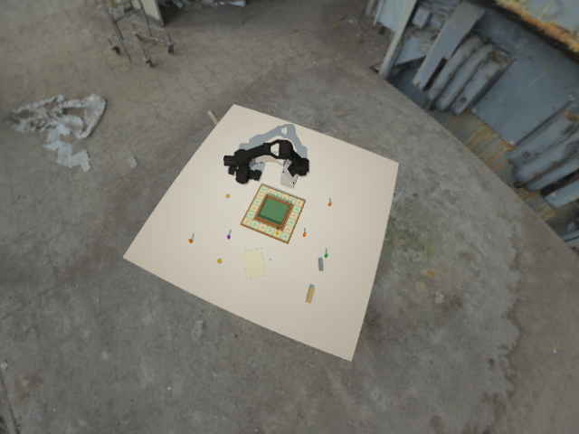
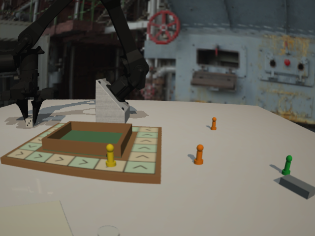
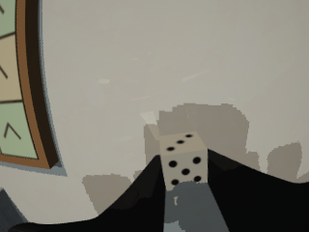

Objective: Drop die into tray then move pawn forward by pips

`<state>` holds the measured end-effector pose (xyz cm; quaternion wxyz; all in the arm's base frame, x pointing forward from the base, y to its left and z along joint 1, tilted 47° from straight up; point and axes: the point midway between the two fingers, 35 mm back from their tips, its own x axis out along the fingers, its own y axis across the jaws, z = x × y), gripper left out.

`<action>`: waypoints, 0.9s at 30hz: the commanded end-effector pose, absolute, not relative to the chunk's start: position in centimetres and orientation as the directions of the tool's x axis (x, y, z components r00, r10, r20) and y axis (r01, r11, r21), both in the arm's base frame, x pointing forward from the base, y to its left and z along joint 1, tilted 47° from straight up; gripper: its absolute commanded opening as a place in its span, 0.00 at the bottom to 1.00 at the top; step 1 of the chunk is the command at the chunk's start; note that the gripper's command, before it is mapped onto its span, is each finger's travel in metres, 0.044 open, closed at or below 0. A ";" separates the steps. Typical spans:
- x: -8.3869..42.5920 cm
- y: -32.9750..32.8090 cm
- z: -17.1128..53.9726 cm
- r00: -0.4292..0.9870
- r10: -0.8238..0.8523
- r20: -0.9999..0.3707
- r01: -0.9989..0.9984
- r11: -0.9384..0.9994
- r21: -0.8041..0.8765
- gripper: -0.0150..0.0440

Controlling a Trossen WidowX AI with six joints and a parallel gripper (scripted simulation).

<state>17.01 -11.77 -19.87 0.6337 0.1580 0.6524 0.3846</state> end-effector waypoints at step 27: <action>18.4 -21.0 -11.7 -0.145 0.691 -0.708 -0.272 0.660 0.700 0.25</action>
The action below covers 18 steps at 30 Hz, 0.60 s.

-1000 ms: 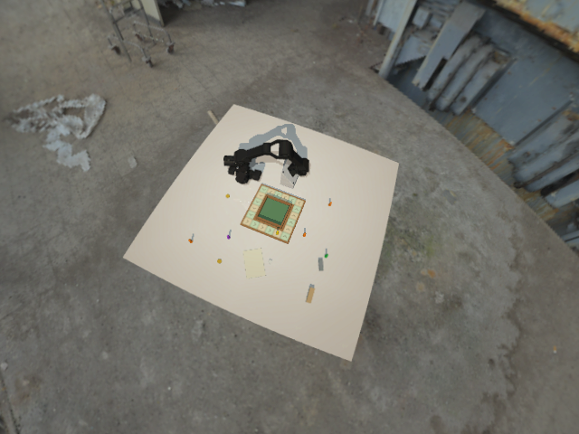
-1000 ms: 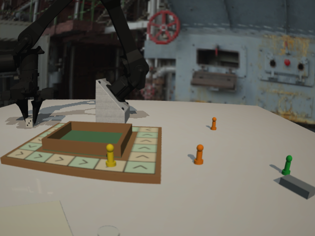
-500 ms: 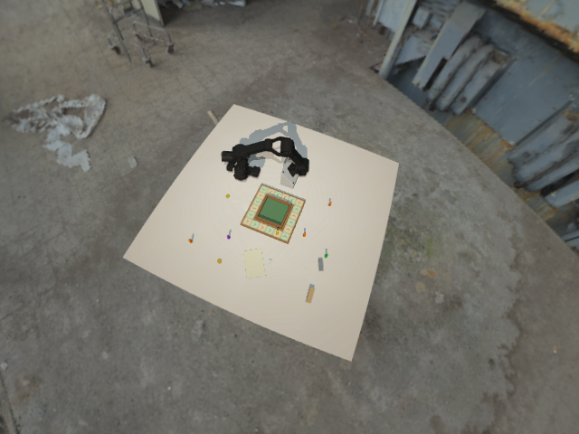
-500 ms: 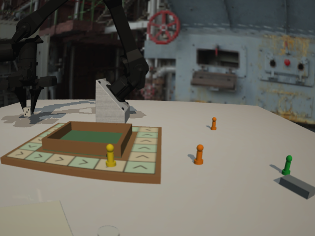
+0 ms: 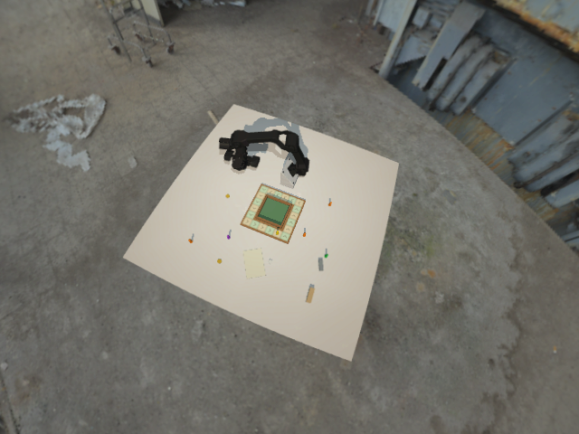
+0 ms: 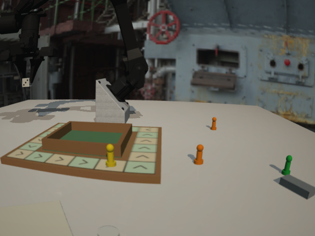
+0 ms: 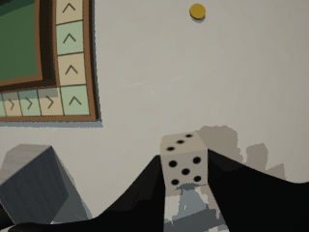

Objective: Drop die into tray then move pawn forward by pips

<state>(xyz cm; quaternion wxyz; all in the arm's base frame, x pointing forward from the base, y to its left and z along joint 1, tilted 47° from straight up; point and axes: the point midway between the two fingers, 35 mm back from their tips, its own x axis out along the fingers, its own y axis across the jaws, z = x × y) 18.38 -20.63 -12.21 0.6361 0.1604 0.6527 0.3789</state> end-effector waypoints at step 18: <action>23.2 -16.4 -7.8 -0.138 0.671 -0.729 0.162 0.741 0.652 0.25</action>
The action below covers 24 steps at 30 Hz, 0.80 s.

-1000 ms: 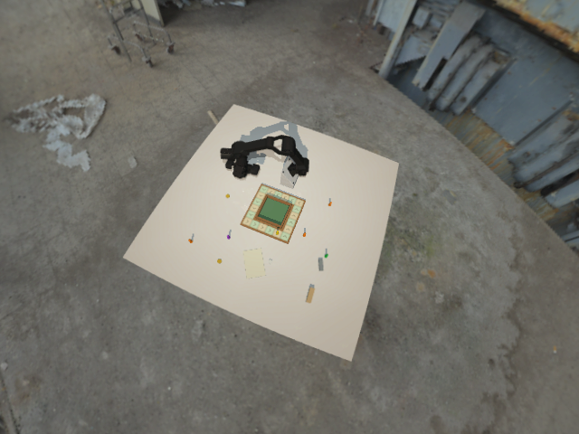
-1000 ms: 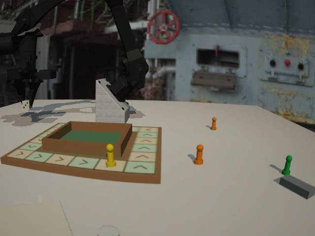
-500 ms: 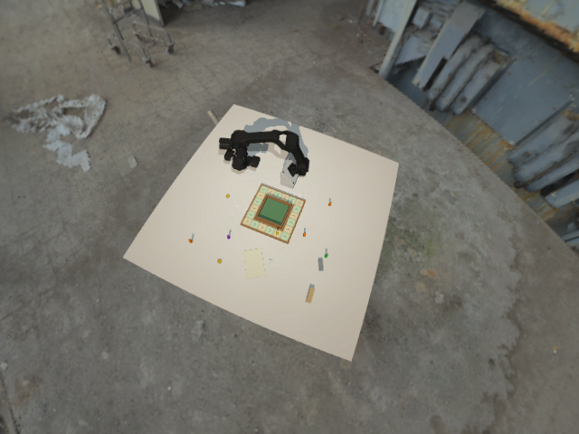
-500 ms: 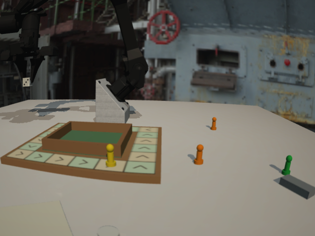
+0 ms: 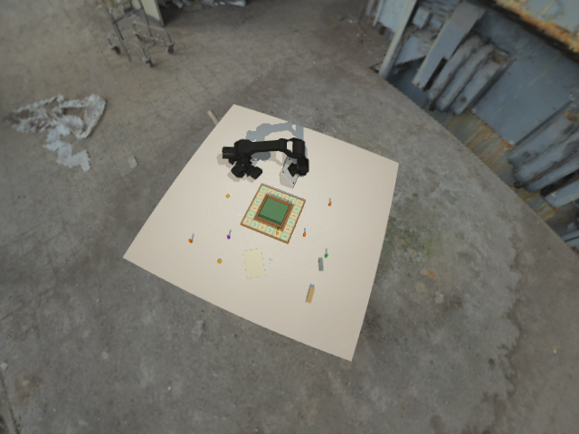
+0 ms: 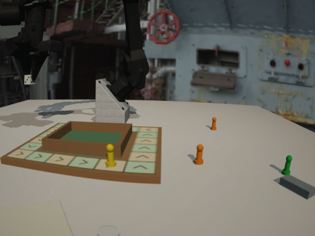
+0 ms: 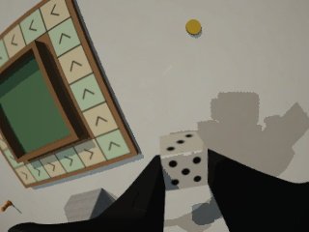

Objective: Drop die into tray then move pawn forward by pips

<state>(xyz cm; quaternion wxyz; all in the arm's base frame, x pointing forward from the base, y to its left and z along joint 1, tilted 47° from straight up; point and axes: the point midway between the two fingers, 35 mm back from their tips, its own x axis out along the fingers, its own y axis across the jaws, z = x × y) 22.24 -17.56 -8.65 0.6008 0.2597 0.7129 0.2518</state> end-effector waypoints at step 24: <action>27.2 -8.2 -2.4 -0.129 0.672 -0.729 0.689 0.590 0.422 0.25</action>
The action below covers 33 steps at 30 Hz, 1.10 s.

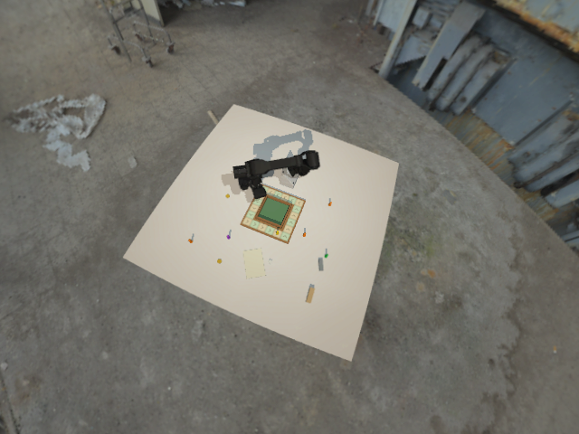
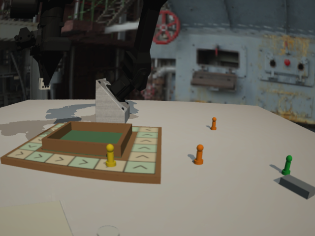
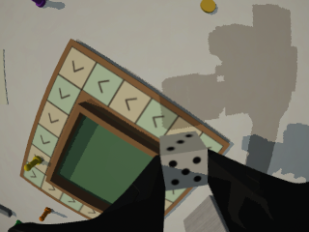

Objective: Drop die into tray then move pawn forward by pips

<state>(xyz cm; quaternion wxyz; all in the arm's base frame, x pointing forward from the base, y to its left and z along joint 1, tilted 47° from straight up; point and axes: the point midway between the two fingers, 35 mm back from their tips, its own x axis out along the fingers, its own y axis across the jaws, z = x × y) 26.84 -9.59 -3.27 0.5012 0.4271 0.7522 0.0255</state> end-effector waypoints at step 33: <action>27.5 2.0 3.1 -0.144 0.709 -0.691 0.980 0.200 0.001 0.25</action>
